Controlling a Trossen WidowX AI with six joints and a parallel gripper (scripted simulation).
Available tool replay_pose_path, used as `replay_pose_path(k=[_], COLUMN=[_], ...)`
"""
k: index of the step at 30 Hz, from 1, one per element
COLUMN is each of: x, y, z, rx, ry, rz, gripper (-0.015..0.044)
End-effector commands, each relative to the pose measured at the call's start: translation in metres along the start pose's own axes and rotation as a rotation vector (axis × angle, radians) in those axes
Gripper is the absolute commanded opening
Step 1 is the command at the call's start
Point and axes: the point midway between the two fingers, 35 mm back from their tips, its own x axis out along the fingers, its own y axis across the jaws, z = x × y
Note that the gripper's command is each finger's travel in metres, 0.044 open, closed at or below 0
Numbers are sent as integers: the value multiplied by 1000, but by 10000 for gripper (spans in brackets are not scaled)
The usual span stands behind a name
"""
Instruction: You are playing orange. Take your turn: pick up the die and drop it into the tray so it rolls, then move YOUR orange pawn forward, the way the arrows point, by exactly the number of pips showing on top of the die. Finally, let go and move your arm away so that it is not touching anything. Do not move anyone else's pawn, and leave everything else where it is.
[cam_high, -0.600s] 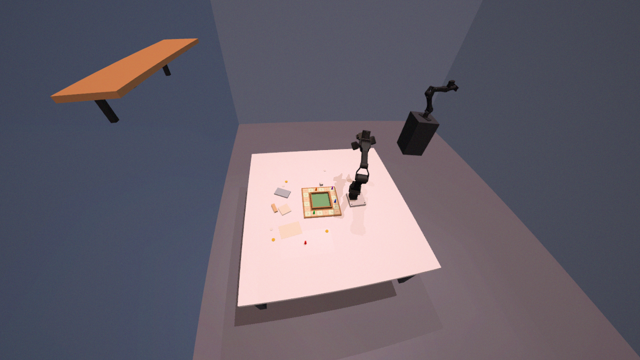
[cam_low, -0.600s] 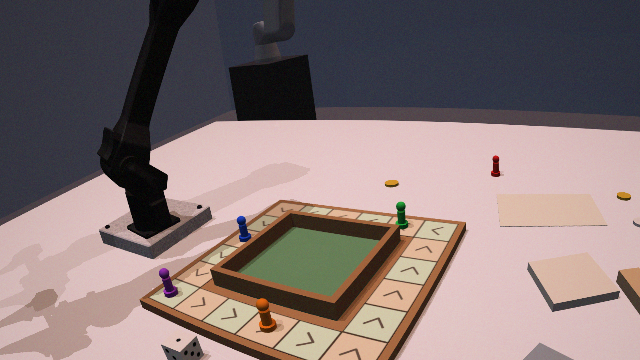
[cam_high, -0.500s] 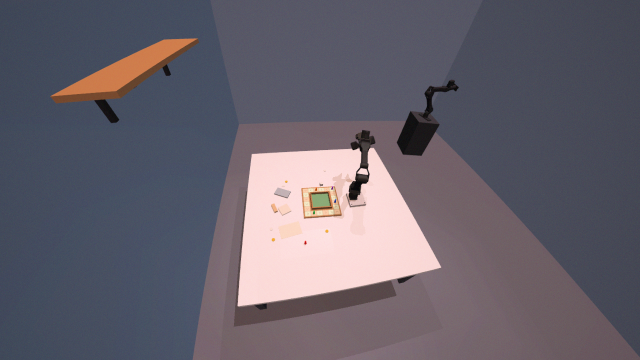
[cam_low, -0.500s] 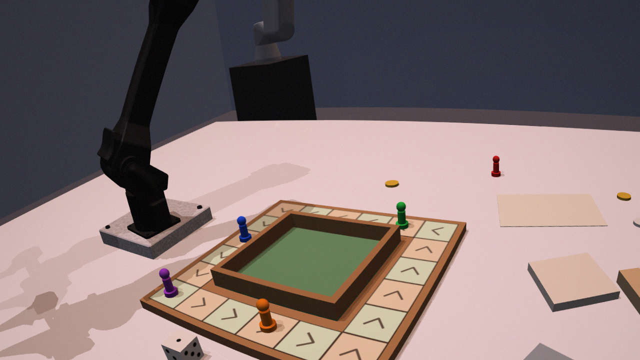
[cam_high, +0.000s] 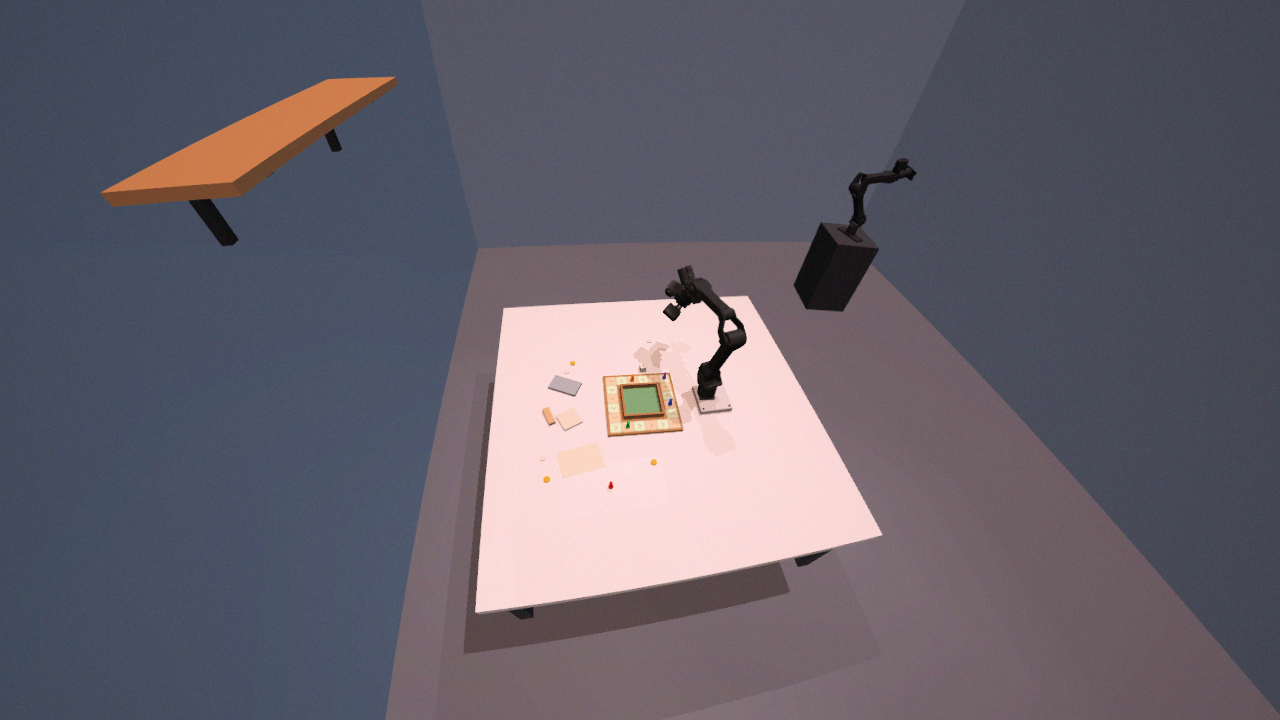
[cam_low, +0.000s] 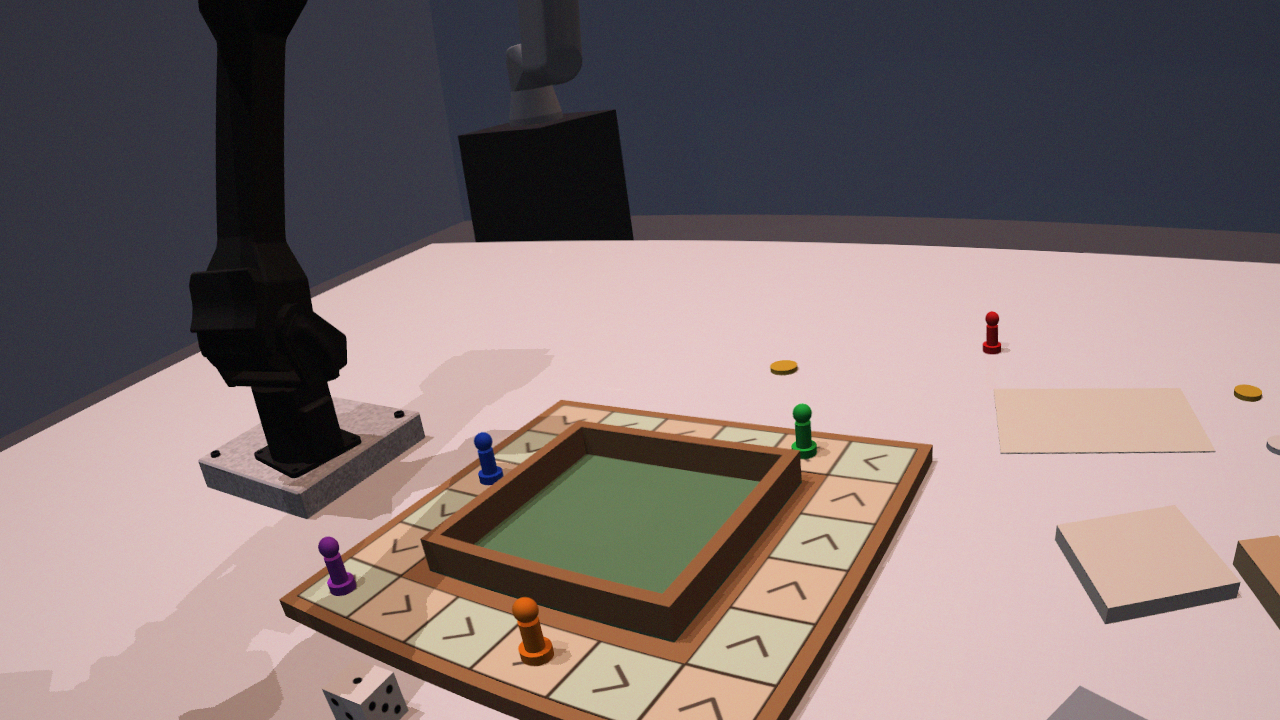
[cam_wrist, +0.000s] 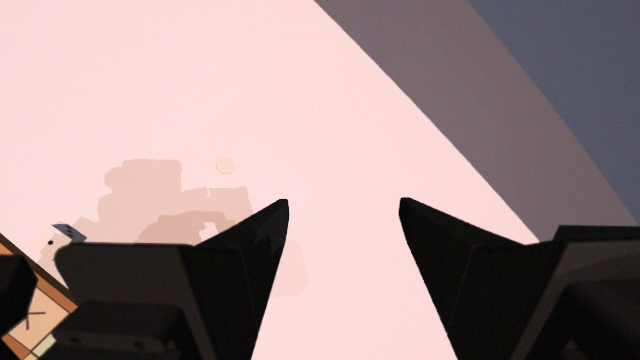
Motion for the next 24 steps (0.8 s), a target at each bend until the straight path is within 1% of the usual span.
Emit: replay_pose_path(k=[1,7,12,13,19,22,24], x=[20,34,29,27,26,38,39], y=[54,157,237,247,254,258,259], z=[6,3,-19,-25,-30,-37,-38], rx=[-147,-436,-706,-751,-786,-786,-786], ry=[56,169,280,299,315,315,315], rz=[152,382,540,564,583,583,583], gripper=[275,275,275,275,275,275,275])
